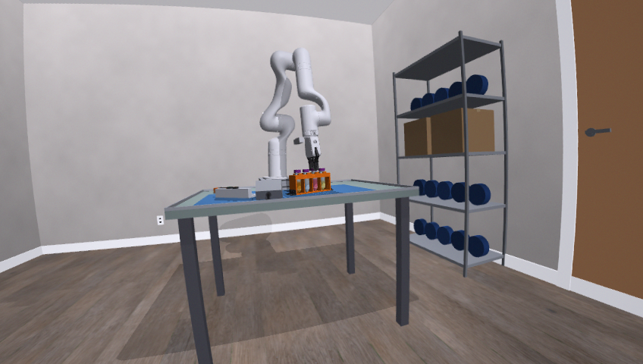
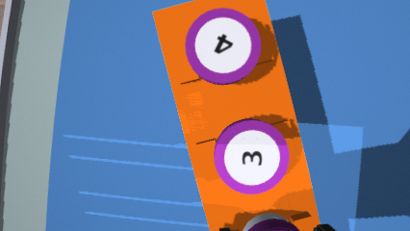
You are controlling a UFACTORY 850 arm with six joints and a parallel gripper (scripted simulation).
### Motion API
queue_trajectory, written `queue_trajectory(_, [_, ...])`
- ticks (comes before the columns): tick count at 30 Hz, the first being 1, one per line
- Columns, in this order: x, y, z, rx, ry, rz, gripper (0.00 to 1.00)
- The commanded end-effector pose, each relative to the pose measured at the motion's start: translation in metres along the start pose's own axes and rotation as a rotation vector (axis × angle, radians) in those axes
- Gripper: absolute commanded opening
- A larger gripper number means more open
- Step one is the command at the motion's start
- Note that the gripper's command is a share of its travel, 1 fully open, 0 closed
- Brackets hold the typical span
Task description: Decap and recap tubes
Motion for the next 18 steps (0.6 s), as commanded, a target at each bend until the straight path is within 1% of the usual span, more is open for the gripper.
queue_trajectory(1, [0.0005,-0.0014,-0.0024,-0.029,0.050,-0.014,0.46])
queue_trajectory(2, [0.0005,-0.0014,-0.0024,-0.029,0.050,-0.014,0.46])
queue_trajectory(3, [0.0005,-0.0014,-0.0024,-0.029,0.050,-0.014,0.00])
queue_trajectory(17, [0.0005,-0.0014,-0.0024,-0.029,0.050,-0.014,0.00])
queue_trajectory(18, [0.0005,-0.0014,-0.0025,0.021,0.050,-0.015,0.00])
Point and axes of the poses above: the point where the finger pads meet when closed, its own x axis back along the fingers, its own y axis across the jaws, z = x × y, the point moved 4 cm from there along x, back along the fingers, and after that the axes turned 8 degrees about -x, right-handed, at the moved point
